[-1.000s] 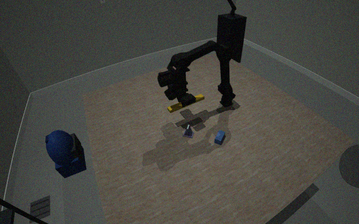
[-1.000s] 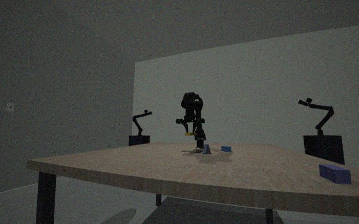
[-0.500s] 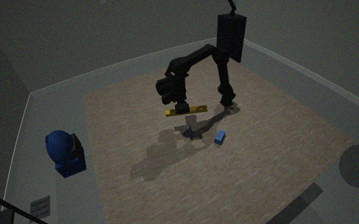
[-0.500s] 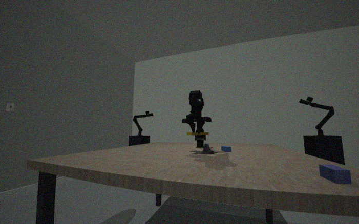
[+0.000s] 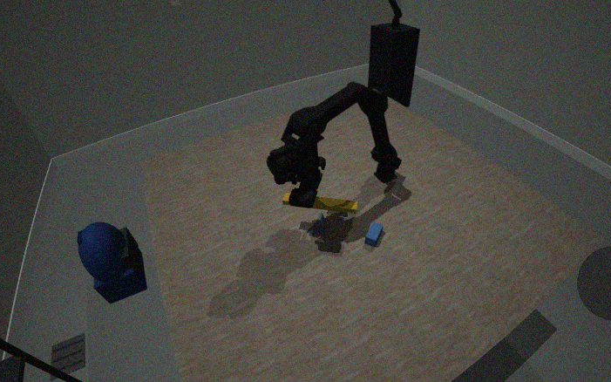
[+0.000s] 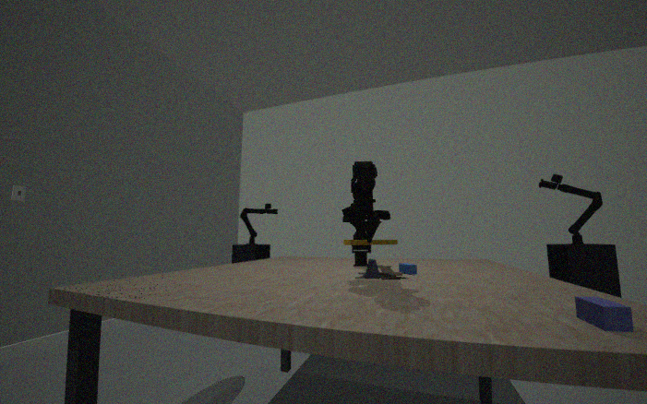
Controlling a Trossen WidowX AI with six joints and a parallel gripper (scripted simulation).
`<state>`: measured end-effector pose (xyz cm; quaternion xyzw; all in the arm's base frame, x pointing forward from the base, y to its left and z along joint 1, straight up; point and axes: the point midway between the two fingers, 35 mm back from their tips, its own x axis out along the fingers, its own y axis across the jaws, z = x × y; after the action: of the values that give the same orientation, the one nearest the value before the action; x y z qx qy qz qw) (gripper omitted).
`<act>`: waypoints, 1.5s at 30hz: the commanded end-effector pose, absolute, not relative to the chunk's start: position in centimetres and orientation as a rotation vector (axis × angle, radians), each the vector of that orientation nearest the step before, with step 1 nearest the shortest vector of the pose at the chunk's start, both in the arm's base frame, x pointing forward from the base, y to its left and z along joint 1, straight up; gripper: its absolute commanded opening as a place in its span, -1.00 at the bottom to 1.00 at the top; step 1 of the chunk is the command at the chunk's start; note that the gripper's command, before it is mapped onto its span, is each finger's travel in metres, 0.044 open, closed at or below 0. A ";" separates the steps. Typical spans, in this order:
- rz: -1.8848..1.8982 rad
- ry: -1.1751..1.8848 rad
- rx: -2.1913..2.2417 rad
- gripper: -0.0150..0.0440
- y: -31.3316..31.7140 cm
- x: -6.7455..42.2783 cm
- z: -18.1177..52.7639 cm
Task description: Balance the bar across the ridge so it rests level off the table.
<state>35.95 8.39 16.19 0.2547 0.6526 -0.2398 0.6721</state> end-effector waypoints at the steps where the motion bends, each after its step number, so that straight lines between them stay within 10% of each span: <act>1: -0.561 1.462 0.593 -0.49 8.4 36.1 15.9; 45: -0.576 1.458 0.608 -0.49 8.2 36.0 12.0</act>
<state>35.96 8.28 12.03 0.2689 0.6470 -0.2532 0.6670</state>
